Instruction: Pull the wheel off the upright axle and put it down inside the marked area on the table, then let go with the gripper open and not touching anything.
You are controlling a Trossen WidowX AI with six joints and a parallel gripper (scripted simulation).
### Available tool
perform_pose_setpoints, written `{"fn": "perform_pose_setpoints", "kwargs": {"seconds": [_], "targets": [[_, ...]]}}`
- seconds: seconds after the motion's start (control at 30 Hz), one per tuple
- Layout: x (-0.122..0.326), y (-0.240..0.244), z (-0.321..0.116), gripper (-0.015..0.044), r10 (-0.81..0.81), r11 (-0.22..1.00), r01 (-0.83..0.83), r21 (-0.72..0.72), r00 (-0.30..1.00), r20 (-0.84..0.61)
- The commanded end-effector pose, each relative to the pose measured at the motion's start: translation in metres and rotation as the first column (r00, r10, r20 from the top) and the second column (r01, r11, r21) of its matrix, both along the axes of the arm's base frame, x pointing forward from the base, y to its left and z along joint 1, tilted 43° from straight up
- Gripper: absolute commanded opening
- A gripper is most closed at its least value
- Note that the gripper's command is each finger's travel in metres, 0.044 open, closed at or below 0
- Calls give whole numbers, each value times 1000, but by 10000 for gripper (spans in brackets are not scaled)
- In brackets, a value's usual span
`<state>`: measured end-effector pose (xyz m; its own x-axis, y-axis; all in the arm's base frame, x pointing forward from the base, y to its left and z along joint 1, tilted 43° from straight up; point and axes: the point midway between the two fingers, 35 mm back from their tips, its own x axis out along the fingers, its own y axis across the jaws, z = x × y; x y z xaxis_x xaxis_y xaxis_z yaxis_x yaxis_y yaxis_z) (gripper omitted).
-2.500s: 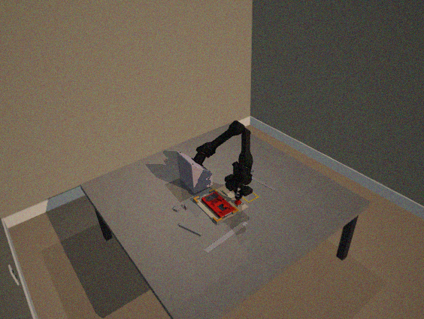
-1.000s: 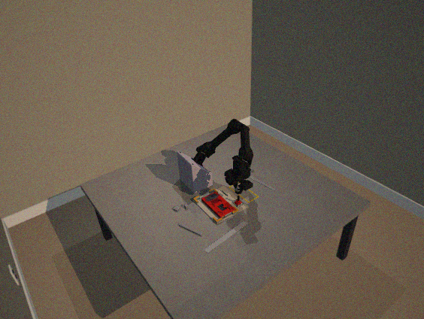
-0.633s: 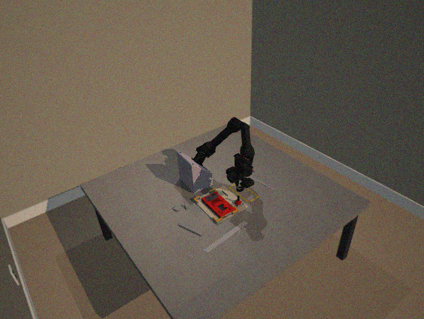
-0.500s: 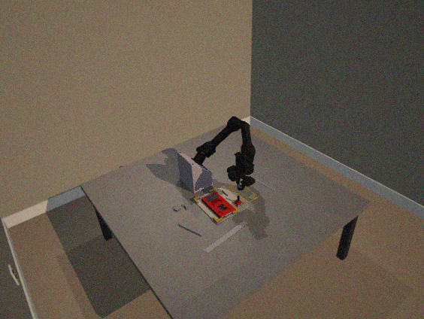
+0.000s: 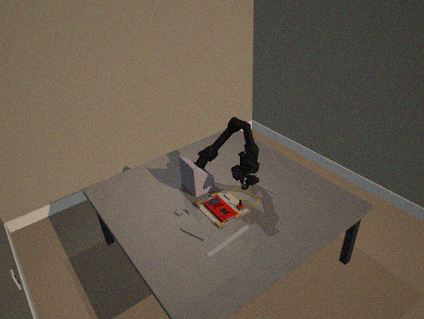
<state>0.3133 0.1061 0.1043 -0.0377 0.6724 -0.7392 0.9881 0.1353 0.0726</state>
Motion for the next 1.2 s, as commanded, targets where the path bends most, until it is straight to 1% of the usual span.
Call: {"fn": "perform_pose_setpoints", "kwargs": {"seconds": [0.0, 0.33, 0.5, 0.8, 1.17], "targets": [[-10, 6, 6, 0, -1, 1000, 1, 5, 1000, -5], [-30, 17, 19, 0, 0, 1000, 0, 7, 1000, -6], [-31, 21, 15, 0, 0, 1000, 0, 7, 1000, -6], [-31, 37, -2, 0, 1, 1000, -1, 7, 1000, -6], [-33, 79, -47, 0, 1, 1000, -1, 9, 1000, -6]]}}
